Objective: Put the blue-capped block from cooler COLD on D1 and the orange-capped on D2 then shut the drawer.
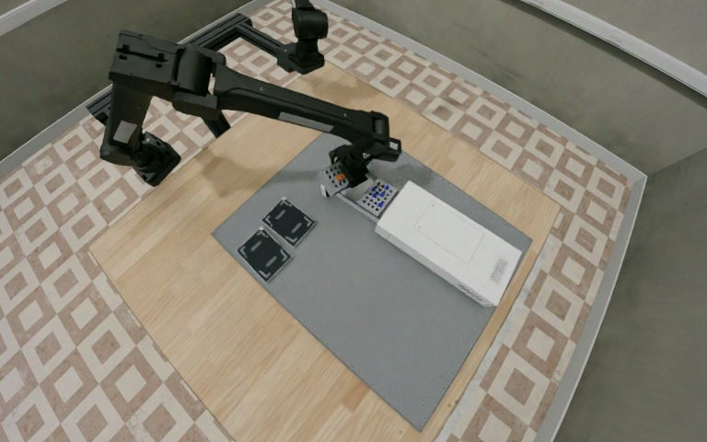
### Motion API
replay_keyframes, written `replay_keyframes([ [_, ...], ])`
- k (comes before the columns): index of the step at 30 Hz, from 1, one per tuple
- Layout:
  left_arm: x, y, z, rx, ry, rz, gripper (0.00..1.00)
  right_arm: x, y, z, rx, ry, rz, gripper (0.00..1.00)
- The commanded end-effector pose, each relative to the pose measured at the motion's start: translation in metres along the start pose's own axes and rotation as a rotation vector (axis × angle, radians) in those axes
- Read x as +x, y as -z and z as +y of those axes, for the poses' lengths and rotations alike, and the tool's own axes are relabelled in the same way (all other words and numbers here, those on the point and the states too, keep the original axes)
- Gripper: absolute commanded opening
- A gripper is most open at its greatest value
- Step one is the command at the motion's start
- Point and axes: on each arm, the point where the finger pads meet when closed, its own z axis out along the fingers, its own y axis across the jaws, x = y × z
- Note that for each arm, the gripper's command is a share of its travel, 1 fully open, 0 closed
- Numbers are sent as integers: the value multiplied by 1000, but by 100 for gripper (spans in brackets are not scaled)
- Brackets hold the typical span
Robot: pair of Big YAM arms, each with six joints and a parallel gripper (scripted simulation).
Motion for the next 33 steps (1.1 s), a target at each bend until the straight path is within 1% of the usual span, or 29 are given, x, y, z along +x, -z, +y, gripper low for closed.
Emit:
replay_keyframes([
  [1, 24, -8, 1, 2, 2, 35, 0, 16, 71, 3, 76, -183, -139, 0],
  [6, 24, -8, 1, 2, 2, 35, 0, 24, 70, 10, 76, -309, -174, 0],
  [7, 24, -8, 1, 2, 2, 35, 0, 29, 69, 6, 72, -346, -181, 0],
  [9, 24, -8, 1, 2, 2, 35, 0, 29, 69, 6, 72, -346, -181, 0],
  [13, 24, -8, 1, 2, 2, 35, 0, 45, 64, -7, 68, -466, -219, 0],
  [23, 24, -8, 1, 2, 2, 35, 0, 71, 56, -9, 61, -723, -289, 0],
  [27, 24, -8, 1, 2, 2, 35, 0, 71, 57, -3, 69, -747, -305, 0],
  [29, 24, -8, 1, 2, 2, 35, 0, 71, 57, 2, 67, -799, -320, 0],
  [33, 24, -8, 1, 2, 2, 35, 0, 83, 53, -1, 62, -906, -348, 0],
])
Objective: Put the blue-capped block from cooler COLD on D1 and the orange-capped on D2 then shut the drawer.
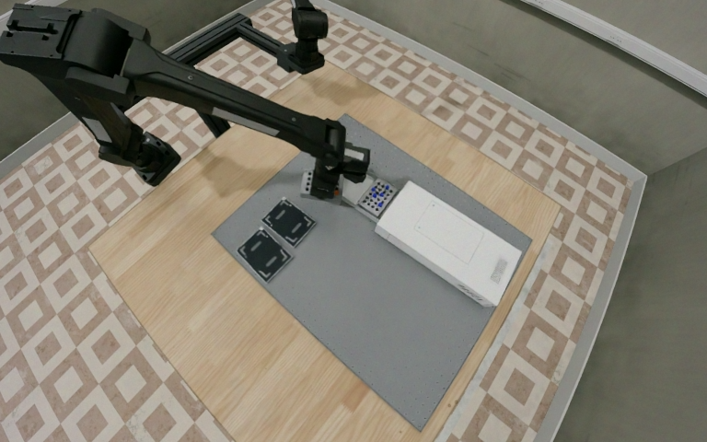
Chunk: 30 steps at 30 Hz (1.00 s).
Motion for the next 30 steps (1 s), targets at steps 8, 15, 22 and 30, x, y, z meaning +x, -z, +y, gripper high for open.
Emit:
replay_keyframes([
  [8, 24, -8, 1, 2, 2, 35, 0, 8, 49, -31, -4, -405, -193, 0],
  [15, 24, -8, 1, 2, 2, 35, 0, 17, 49, -27, -4, -507, -230, 0],
  [22, 24, -8, 1, 2, 2, 35, 0, 31, 44, -54, -9, -660, -254, 0],
  [30, 24, -8, 1, 2, 2, 35, 0, 42, 41, -66, -8, -660, -254, 0],
])
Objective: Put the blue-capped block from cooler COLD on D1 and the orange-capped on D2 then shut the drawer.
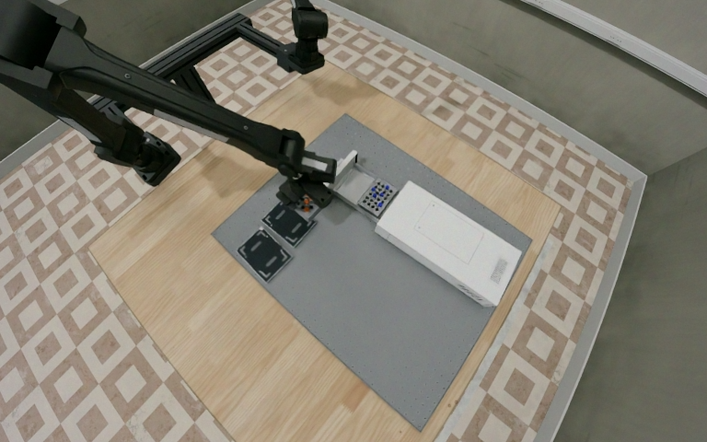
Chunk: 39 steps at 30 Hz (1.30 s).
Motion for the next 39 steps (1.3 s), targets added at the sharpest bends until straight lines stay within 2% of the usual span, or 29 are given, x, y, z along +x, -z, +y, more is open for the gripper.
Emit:
replay_keyframes([
  [1, 24, -8, 1, 2, 2, 35, 0, -25, 44, -8, -59, -63, -101, 0],
  [14, 24, -8, 1, 2, 2, 35, 0, -19, 40, -36, -58, -41, -100, 0],
  [15, 24, -8, 1, 2, 2, 35, 0, -22, 42, -38, -75, -49, -130, 0],
  [18, 24, -8, 1, 2, 2, 35, 0, -29, 49, -43, -68, -46, -119, 0],
  [20, 24, -8, 1, 2, 2, 35, 0, -22, 45, -51, -48, -36, -82, 0],
  [29, 24, -8, 1, 2, 2, 35, 0, -12, 30, -75, -55, -41, -100, 0],
  [35, 24, -8, 1, 2, 2, 35, 0, -20, 35, -83, -64, -46, -121, 0],
  [39, 24, -8, 1, 2, 2, 35, 0, -9, 29, -97, -53, -39, -96, 0],
])
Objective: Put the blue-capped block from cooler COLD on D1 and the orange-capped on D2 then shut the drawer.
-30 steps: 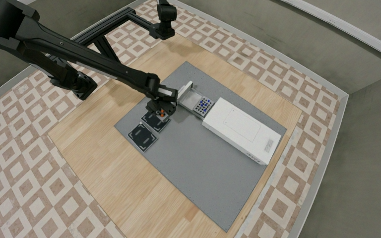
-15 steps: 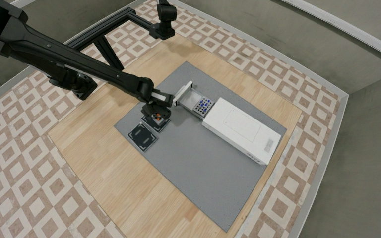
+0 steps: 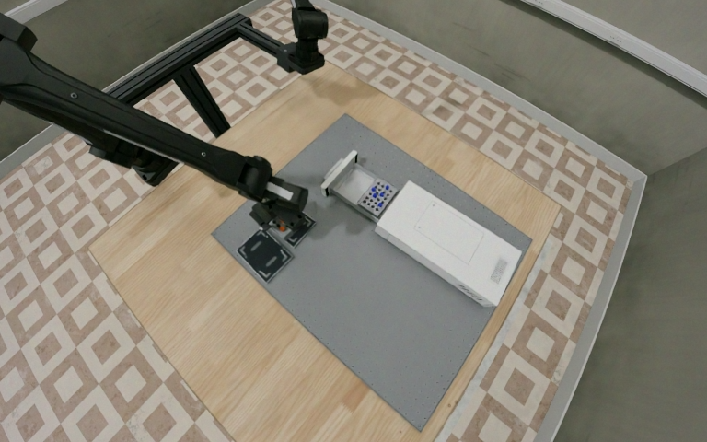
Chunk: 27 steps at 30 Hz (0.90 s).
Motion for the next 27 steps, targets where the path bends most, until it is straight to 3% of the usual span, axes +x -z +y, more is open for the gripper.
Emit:
replay_keyframes([
  [1, 24, -8, 1, 2, 2, 35, 0, -21, 39, -12, -46, 6, -95, 0],
  [14, 24, -8, 1, 2, 2, 35, 0, -32, 47, -38, -54, 0, -122, 0],
  [27, 24, -8, 1, 2, 2, 35, 0, -17, 35, -70, -44, 5, -99, 0],
])
